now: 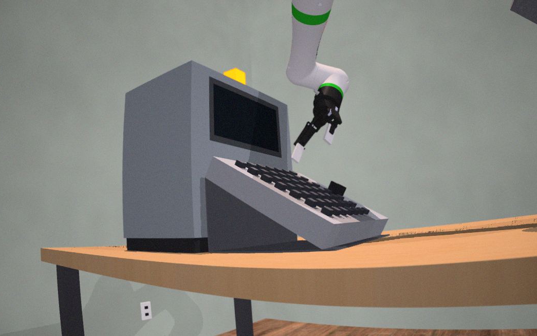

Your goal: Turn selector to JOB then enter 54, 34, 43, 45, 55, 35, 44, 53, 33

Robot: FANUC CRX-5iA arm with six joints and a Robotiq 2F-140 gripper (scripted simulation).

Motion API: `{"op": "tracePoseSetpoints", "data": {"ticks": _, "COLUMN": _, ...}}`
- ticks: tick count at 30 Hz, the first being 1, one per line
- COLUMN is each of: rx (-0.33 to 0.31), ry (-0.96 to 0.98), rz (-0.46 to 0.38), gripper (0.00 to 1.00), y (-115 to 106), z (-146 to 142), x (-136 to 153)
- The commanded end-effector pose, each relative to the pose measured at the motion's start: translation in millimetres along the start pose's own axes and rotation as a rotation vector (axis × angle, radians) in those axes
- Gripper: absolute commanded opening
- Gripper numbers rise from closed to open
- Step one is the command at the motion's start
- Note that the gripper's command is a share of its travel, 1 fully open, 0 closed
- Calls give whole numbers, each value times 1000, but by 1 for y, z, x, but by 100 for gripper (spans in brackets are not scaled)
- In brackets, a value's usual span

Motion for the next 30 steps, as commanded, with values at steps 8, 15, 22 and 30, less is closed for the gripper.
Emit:
{"op": "tracePoseSetpoints", "data": {"ticks": 8, "rx": 0, "ry": 0, "rz": 0, "gripper": 100, "y": -86, "z": 19, "x": 60}}
{"op": "tracePoseSetpoints", "data": {"ticks": 15, "rx": 0, "ry": 0, "rz": 0, "gripper": 100, "y": -142, "z": 31, "x": 99}}
{"op": "tracePoseSetpoints", "data": {"ticks": 22, "rx": 0, "ry": 0, "rz": 0, "gripper": 100, "y": -190, "z": 41, "x": 133}}
{"op": "tracePoseSetpoints", "data": {"ticks": 30, "rx": -2, "ry": 8, "rz": -2, "gripper": 100, "y": -205, "z": 46, "x": 144}}
Point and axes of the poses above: the point where the finger pads meet when closed, its own y axis out along the fingers, its own z axis across the jaws, x = y × z, the point moved 10 cm from there along -y, back along the fingers
